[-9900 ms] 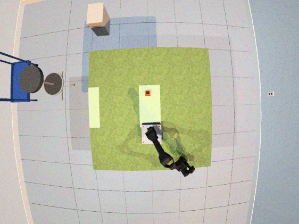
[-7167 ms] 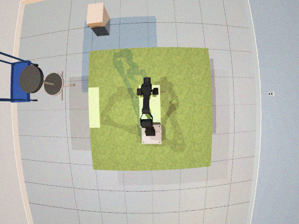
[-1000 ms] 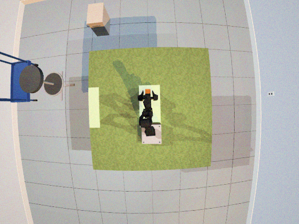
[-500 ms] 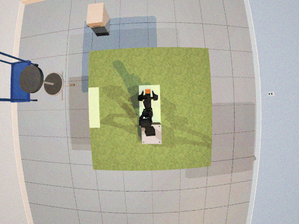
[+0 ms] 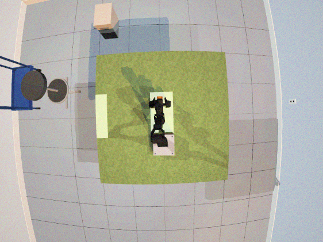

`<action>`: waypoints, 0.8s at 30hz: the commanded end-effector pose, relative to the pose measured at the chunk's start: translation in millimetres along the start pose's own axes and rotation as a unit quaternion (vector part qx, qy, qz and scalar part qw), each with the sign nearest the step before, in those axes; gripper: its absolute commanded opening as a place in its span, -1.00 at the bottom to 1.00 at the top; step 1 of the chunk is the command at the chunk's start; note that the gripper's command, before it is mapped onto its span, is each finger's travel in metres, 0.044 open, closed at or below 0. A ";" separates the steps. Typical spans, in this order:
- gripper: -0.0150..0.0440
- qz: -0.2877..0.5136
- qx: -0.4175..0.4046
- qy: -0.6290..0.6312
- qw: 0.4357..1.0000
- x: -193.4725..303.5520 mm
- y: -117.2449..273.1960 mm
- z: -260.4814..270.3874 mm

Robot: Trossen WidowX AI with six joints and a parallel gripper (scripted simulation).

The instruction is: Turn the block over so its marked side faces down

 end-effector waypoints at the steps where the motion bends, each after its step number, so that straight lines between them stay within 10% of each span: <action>1: 1.00 0.073 0.010 0.002 0.997 -28.4 12.3 4.2; 24: 1.00 0.226 0.034 0.001 0.973 -76.4 45.2 12.1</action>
Point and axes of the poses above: the point midway between the two fingers, 35 mm back from their tips, its own y axis back along the fingers, its own z axis across the jaws, x = y × z, the point moved 7 cm from there along y, back along the fingers, and after that the axes turned 9 degrees about -y, right-handed, at the moved point
